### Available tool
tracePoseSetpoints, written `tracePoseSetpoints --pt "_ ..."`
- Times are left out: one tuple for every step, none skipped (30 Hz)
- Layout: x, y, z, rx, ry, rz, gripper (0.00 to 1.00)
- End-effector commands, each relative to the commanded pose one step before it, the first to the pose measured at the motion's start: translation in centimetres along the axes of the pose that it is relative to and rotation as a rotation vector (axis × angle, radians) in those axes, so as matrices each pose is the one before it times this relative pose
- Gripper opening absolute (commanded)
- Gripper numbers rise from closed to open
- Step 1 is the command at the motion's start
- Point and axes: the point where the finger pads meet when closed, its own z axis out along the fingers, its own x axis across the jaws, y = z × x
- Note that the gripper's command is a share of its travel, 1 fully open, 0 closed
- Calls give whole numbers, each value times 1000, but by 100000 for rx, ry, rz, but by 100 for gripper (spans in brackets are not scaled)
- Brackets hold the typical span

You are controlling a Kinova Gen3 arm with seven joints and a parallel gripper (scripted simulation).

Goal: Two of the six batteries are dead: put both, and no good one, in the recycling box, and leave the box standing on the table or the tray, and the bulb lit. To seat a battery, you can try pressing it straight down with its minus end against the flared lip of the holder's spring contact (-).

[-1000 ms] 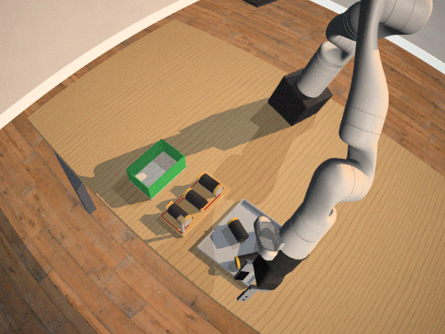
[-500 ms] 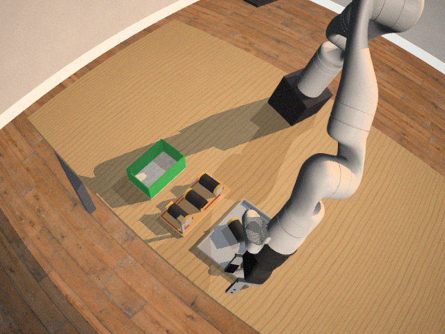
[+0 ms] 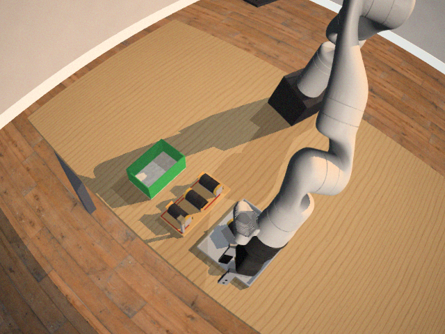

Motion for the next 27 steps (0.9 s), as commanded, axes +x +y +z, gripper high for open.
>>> tracePoseSetpoints --pt "524 -1074 75 561 604 1622 100" --pt "0 0 0 0 0 0 100" --pt "0 0 0 0 0 0 100" --pt "0 0 0 0 0 0 100" --pt "0 0 0 0 0 0 100" --pt "0 0 0 0 0 0 100" --pt "1523 -1059 294 -673 2577 3409 100" --pt "0 0 0 0 0 0 100" --pt "0 0 0 0 0 0 100" --pt "0 0 0 0 0 0 100" --pt "0 0 0 0 0 0 100" --pt "0 0 0 0 0 0 100" --pt "0 0 0 0 0 0 100" --pt "0 0 0 0 0 0 100" --pt "0 0 0 0 0 0 100" --pt "1486 -1042 272 -782 2515 3429 100" --pt "0 0 0 0 0 0 100" --pt "0 0 0 0 0 0 100" --pt "0 0 0 0 0 0 100" --pt "0 0 0 0 0 0 100" --pt "0 0 0 0 0 0 100" --pt "0 0 0 0 0 0 100" --pt "0 0 0 0 0 0 100" --pt "0 0 0 0 0 0 100" --pt "0 0 0 0 0 0 100" --pt "1443 -1018 247 -889 2438 3430 100" --pt "0 0 0 0 0 0 100"
